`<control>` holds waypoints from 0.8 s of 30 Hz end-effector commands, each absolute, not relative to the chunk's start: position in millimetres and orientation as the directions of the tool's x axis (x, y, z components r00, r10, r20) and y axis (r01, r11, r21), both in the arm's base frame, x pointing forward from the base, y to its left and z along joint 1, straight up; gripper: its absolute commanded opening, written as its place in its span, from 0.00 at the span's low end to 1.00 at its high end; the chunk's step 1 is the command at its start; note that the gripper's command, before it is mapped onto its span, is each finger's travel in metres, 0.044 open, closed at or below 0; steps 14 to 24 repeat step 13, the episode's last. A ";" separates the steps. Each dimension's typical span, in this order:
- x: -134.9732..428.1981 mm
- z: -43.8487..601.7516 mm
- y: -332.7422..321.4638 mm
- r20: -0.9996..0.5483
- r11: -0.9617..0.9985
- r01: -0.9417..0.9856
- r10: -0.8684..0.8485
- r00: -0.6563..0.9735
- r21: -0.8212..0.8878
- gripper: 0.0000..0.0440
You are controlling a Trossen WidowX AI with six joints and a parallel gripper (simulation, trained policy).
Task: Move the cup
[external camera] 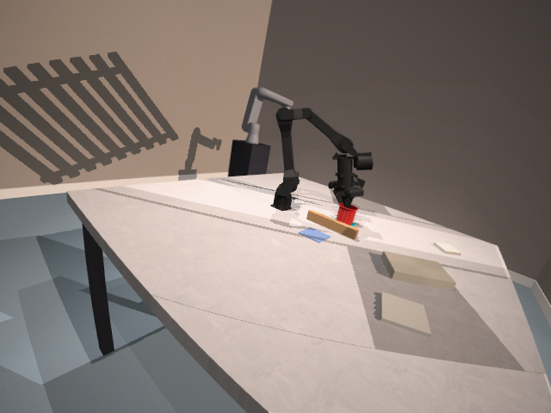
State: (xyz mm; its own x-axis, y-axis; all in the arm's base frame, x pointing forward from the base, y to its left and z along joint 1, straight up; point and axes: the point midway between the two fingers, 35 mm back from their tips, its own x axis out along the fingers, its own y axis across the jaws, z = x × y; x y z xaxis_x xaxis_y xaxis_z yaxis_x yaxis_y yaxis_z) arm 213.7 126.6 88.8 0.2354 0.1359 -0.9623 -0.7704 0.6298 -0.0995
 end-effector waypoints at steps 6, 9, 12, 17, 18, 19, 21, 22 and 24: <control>210.2 103.4 127.8 -0.945 0.644 -0.760 0.183 0.270 -0.092 0.57; 209.9 110.2 128.3 -0.938 0.648 -0.756 0.198 0.286 -0.094 0.61; 210.3 118.2 128.8 -0.928 0.650 -0.753 0.212 0.306 -0.100 0.64; 210.7 121.3 129.0 -0.924 0.651 -0.752 0.217 0.314 -0.103 0.66; 210.7 121.3 129.0 -0.924 0.651 -0.752 0.217 0.314 -0.103 0.66; 210.7 121.3 129.0 -0.924 0.651 -0.752 0.217 0.314 -0.103 0.66; 210.7 121.3 129.0 -0.924 0.651 -0.752 0.217 0.314 -0.103 0.66; 210.7 121.3 129.0 -0.924 0.651 -0.752 0.217 0.314 -0.103 0.66; 210.7 121.3 129.0 -0.924 0.651 -0.752 0.217 0.314 -0.103 0.66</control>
